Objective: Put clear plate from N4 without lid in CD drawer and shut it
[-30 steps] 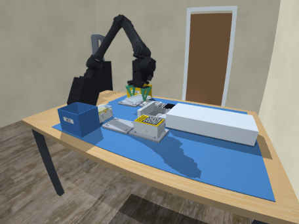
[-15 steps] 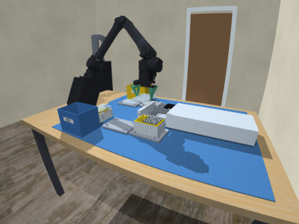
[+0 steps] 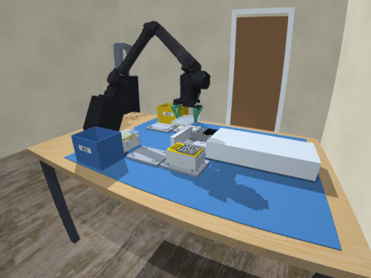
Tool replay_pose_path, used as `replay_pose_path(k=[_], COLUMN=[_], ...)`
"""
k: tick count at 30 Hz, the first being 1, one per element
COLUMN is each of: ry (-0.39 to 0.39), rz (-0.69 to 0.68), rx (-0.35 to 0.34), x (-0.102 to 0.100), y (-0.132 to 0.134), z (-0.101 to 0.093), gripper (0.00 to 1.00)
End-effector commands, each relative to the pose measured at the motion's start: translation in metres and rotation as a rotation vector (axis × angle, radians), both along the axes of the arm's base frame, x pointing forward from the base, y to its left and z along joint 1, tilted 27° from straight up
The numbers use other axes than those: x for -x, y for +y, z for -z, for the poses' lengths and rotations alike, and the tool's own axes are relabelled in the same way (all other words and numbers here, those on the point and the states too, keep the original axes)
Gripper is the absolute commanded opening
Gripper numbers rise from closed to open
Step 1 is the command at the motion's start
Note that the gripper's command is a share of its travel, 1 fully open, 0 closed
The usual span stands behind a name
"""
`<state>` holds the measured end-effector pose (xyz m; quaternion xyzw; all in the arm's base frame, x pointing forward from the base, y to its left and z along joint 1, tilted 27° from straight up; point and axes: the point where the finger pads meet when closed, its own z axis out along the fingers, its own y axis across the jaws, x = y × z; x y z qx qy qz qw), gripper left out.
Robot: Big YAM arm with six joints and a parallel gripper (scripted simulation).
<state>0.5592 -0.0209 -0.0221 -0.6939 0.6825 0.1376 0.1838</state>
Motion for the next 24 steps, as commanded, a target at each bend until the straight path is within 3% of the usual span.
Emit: replay_pose_path(k=[1, 15, 19, 22, 24], ry=[-0.036, -0.027, -0.044, -0.028, -0.041], rz=[0.007, 0.007, 0.007, 0.007, 0.007], rx=[0.001, -0.002, -0.001, -0.002, -0.001], x=[-0.027, -0.044, -0.051, -0.054, -0.056], y=[0.009, 0.033, 0.041, 0.047, 0.049], z=[-0.023, -0.031, -0.045, -0.039, -0.047], gripper=[0.0, 0.0, 0.0, 0.0, 0.0])
